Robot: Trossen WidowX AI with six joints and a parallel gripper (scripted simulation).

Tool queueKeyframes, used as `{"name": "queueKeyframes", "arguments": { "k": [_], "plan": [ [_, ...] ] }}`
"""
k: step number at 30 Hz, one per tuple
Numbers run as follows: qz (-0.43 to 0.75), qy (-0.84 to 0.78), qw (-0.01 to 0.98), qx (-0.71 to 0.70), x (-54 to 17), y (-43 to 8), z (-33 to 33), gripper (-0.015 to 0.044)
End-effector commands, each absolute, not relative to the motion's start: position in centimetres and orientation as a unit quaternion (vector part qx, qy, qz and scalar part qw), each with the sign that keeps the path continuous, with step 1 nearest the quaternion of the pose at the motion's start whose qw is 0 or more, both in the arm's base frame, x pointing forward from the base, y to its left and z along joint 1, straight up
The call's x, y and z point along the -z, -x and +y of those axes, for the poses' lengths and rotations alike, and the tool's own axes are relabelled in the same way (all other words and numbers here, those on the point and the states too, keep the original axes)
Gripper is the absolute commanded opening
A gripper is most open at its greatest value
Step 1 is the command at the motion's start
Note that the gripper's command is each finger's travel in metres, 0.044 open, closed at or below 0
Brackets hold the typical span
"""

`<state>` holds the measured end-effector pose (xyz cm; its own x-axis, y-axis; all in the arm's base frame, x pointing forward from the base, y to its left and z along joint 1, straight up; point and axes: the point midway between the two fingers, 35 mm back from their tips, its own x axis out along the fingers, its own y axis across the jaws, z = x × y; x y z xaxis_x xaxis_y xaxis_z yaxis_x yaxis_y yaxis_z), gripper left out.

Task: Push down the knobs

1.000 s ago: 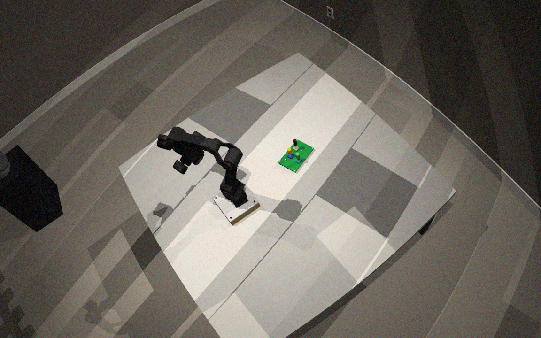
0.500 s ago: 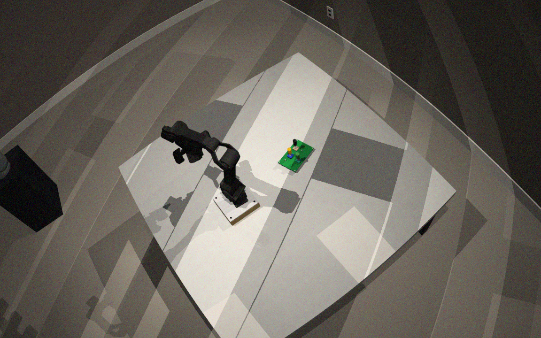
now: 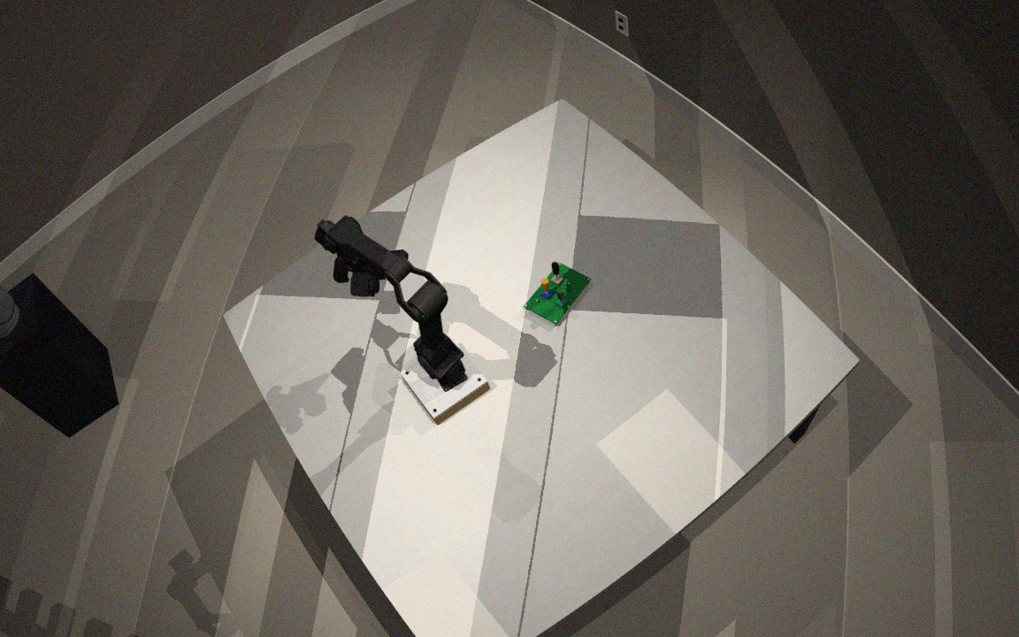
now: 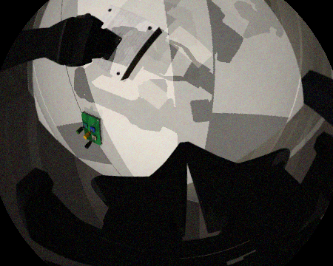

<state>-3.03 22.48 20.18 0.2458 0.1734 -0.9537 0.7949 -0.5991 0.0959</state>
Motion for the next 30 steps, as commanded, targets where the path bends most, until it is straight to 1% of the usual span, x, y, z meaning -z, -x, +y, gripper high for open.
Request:
{"name": "queueKeyframes", "arguments": {
  "k": [1,13,30],
  "plan": [
    [0.295,-0.745,0.26,0.54,-19.9,2.4,23.0,0.0],
    [0.176,-0.783,0.111,0.587,-19.5,-0.4,24.2,0.0],
    [-0.005,-0.785,-0.086,0.613,-19.1,-4.6,24.7,0.0]
  ]
}}
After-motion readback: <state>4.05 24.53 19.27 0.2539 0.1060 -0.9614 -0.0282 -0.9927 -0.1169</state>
